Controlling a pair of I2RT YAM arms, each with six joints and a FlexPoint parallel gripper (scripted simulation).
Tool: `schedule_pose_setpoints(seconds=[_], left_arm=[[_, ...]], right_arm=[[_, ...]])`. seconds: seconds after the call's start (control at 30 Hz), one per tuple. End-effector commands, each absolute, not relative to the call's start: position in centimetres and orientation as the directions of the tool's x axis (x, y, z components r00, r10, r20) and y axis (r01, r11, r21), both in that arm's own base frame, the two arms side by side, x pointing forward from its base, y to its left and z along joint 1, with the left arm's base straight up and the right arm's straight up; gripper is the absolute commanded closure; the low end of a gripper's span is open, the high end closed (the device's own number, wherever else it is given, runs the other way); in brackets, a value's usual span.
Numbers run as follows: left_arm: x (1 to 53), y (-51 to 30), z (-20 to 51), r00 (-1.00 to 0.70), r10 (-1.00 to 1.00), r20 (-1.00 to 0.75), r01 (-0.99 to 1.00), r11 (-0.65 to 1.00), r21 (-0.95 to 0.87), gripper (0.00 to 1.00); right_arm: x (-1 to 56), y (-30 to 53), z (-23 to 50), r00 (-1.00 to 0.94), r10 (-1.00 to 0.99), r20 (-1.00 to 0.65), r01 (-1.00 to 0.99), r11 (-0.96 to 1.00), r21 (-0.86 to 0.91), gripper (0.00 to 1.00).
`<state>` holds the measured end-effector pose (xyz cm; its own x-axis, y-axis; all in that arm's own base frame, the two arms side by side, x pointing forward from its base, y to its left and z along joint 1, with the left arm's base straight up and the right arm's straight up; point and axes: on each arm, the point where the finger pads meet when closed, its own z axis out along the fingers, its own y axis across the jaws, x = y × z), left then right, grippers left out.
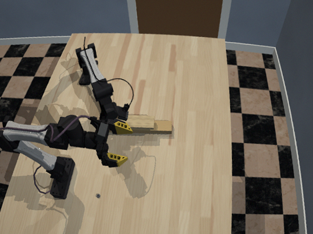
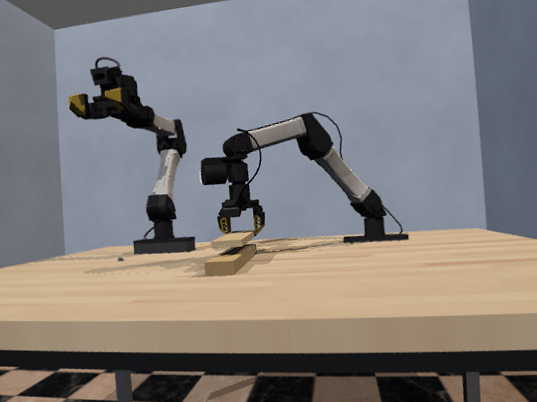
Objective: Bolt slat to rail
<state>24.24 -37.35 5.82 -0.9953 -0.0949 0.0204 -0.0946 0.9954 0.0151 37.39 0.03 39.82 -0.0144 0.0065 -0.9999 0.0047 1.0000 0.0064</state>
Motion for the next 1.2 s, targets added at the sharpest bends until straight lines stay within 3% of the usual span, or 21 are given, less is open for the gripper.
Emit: schedule_pose_setpoints(seconds=[0.0, 1.17], left_arm=[[24.5, -37.8, 6.3, -0.996, -0.093, -0.007, -0.093, 0.996, -0.013, 0.33], [24.5, -37.9, 4.3, -0.996, -0.093, -0.007, -0.093, 0.996, -0.013, 0.33]], right_arm=[[37.5, 0.0, 40.5, 0.007, 0.000, -1.000, 0.000, 1.000, 0.000, 0.00], [37.5, 0.0, 40.5, 0.007, 0.000, -1.000, 0.000, 1.000, 0.000, 0.00]])
